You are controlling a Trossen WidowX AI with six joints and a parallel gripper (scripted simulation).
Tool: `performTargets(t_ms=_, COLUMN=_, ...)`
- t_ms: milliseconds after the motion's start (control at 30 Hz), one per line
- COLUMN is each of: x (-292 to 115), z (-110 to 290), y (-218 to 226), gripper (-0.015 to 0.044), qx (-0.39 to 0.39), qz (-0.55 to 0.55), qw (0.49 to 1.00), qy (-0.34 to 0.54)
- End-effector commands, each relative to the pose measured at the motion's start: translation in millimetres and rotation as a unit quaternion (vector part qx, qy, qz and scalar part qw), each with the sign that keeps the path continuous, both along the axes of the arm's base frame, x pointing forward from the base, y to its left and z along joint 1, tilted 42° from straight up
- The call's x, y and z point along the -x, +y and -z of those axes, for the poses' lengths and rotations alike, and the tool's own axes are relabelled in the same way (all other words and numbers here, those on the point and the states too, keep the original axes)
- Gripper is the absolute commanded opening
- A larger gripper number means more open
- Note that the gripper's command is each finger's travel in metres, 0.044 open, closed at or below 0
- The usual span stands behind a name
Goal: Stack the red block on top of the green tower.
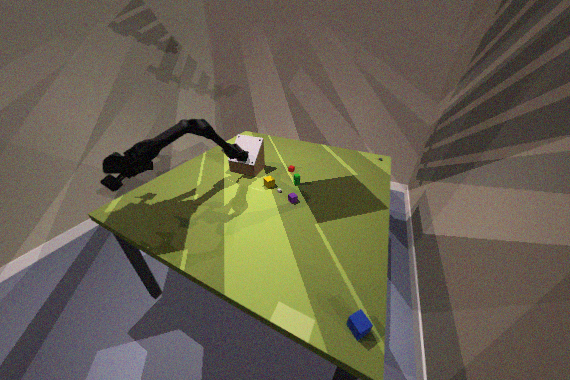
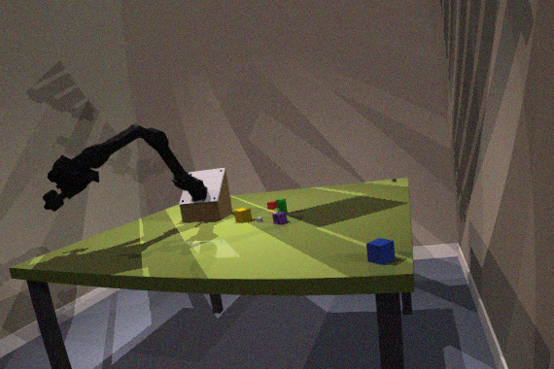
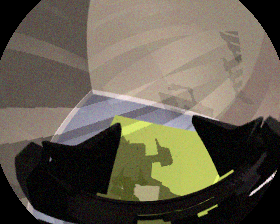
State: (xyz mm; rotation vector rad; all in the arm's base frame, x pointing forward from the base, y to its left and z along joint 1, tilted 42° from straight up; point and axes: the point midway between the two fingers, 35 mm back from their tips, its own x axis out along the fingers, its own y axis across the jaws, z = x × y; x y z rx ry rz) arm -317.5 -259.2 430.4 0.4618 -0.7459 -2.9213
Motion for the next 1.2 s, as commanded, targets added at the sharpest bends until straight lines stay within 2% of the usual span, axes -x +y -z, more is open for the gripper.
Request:
performTargets(t_ms=0, x=-22, z=11, y=-30, gripper=0.0440, qx=-0.003, qz=-0.044, qw=0.999, qy=-0.009)
performTargets(t_ms=300, x=-92, z=35, y=-95, gripper=0.0440, qx=-0.020, qz=-0.156, qw=0.987, qy=-0.025)
performTargets(t_ms=600, x=-177, z=59, y=-141, gripper=0.0440, qx=-0.041, qz=-0.266, qw=0.962, qy=-0.038)
performTargets(t_ms=867, x=-259, z=82, y=-164, gripper=0.0440, qx=-0.062, qz=-0.360, qw=0.930, qy=-0.046)
performTargets(t_ms=1167, x=-357, z=111, y=-171, gripper=0.0440, qx=-0.095, qz=-0.461, qw=0.881, qy=-0.053)
